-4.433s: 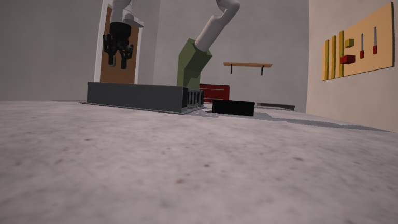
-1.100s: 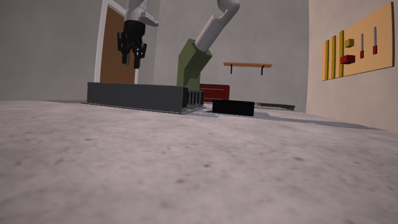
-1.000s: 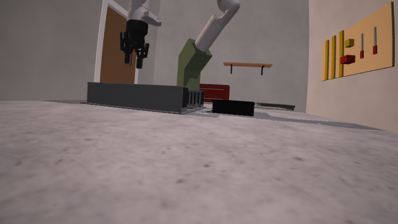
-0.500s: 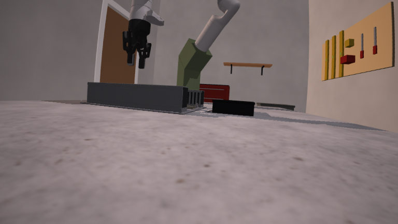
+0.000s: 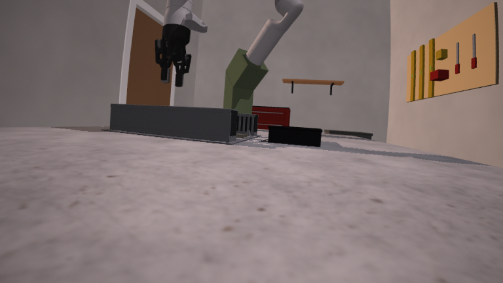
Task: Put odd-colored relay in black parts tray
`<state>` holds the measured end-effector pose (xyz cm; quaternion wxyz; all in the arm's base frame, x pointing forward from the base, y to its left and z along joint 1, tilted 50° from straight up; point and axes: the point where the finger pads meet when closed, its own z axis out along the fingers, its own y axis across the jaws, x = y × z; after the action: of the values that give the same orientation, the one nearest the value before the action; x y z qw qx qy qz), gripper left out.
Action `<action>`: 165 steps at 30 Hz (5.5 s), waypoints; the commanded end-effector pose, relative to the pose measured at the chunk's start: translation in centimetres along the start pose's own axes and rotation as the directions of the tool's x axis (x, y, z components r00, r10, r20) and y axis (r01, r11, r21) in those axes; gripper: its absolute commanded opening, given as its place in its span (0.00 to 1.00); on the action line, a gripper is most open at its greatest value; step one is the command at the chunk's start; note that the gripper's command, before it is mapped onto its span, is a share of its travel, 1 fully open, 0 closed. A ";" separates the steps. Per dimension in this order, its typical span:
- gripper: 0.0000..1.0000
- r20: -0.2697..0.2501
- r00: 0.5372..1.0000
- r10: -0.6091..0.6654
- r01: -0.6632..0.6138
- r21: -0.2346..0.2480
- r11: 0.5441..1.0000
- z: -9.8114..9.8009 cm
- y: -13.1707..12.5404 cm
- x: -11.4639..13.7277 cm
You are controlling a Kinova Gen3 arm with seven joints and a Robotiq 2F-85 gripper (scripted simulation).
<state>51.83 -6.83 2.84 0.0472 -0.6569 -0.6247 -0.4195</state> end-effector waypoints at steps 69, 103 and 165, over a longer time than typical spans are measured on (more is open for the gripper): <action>0.61 0.007 1.000 -0.005 0.005 -0.008 1.000 0.6 0.2 8.5; 0.61 0.007 1.000 -0.005 0.005 -0.008 1.000 1.0 0.5 8.4; 0.61 0.007 1.000 -0.005 0.005 -0.009 1.000 1.1 0.6 8.3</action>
<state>51.44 0.32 7.46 0.0433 -0.6523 -0.6296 -0.4199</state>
